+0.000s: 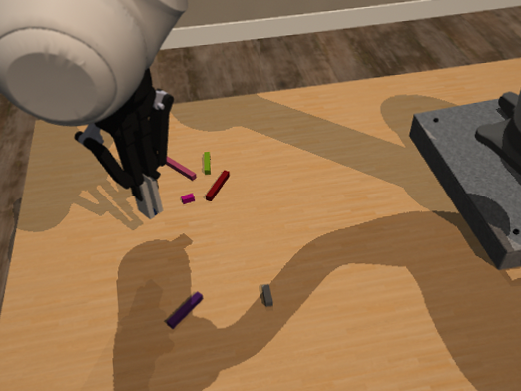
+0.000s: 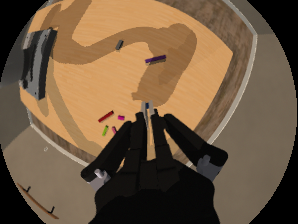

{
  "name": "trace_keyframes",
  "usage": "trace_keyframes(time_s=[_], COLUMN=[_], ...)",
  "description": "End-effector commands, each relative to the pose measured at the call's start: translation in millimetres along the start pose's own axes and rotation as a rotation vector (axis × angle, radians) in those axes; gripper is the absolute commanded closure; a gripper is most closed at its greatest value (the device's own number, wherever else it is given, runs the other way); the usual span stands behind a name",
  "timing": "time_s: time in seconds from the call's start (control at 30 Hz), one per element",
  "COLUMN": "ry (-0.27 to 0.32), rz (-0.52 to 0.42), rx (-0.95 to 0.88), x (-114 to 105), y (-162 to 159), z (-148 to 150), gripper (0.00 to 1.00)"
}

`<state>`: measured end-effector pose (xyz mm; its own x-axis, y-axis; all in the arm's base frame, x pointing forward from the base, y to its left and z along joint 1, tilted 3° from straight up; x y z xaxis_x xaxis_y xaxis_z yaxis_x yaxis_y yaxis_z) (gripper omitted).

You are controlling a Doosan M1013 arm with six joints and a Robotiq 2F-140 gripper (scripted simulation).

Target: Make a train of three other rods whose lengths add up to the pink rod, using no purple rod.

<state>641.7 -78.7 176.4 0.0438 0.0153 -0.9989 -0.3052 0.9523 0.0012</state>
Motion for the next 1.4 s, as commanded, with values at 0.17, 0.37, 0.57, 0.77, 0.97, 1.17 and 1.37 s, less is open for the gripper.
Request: trace_keyframes(time_s=[0.17, 0.37, 0.57, 0.77, 0.97, 1.17, 1.37], ry=[-0.007, -0.007, -0.007, -0.007, -0.007, -0.007, -0.005], rz=[-0.006, -0.006, -0.006, -0.006, -0.006, -0.007, -0.008], rx=[0.002, 0.002, 0.002, 0.002, 0.002, -0.234, -0.494], x=[-6.4, -6.4, -6.4, -6.4, -6.4, -8.3, -7.7], y=[-2.9, -2.9, -2.9, -2.9, -2.9, 12.1, 29.9], z=[2.5, 2.5, 2.5, 2.5, 2.5, -39.3, -85.5], gripper=[0.97, 0.97, 0.97, 0.97, 0.97, 0.97, 0.97])
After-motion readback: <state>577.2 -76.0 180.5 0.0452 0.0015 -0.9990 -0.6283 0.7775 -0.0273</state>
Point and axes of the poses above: the point where the finger pads meet when closed, its own x axis out along the fingers, its own z axis across the jaws, y = z × x, the point moved 7 cm from there along -x, back along the fingers, and after that the axes turned 8 degrees about x, right-handed, at the moved point
